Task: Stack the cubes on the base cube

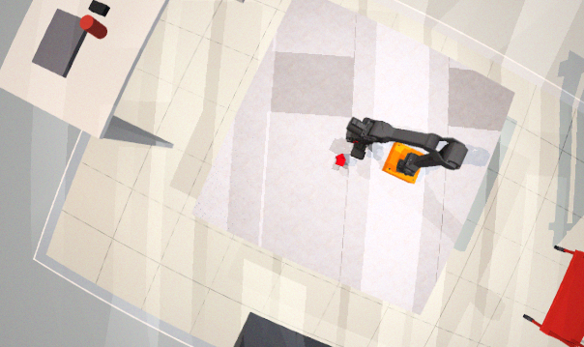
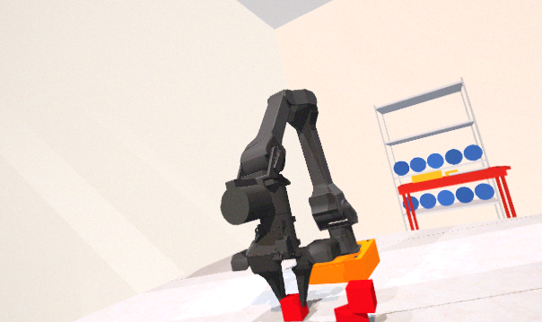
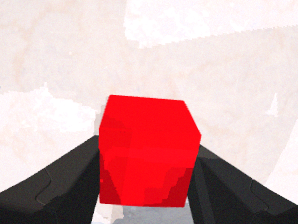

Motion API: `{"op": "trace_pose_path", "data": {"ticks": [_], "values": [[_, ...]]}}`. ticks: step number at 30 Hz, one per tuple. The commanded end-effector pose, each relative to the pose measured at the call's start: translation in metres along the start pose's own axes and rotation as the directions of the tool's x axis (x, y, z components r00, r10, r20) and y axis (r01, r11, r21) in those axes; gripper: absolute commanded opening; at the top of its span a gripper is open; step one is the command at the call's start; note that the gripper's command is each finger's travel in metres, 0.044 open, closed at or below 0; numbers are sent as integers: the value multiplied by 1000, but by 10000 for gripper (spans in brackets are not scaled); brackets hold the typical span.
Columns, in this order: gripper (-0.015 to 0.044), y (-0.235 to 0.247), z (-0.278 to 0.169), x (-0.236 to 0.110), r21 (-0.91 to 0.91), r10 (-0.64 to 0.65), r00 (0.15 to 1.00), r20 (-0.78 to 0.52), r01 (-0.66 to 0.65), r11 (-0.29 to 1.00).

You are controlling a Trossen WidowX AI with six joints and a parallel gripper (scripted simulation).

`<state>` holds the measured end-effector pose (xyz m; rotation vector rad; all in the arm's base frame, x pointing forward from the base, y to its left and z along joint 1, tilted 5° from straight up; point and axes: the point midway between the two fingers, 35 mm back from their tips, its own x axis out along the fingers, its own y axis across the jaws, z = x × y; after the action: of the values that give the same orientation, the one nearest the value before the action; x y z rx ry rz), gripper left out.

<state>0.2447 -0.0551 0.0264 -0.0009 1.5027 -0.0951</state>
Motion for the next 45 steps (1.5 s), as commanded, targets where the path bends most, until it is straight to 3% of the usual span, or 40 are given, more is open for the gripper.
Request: {"op": "trace_pose_path", "data": {"ticks": [1, 30, 36, 45], "values": [[105, 0, 4, -12, -2, 0, 1000, 6, 0, 1000], [105, -1, 1, -101, -2, 1, 1000, 7, -1, 1000], [105, 0, 0, -106, 2, 1, 1000, 7, -1, 1000], [105, 13, 11, -105, 218, -2, 1000, 6, 1, 976]]}}
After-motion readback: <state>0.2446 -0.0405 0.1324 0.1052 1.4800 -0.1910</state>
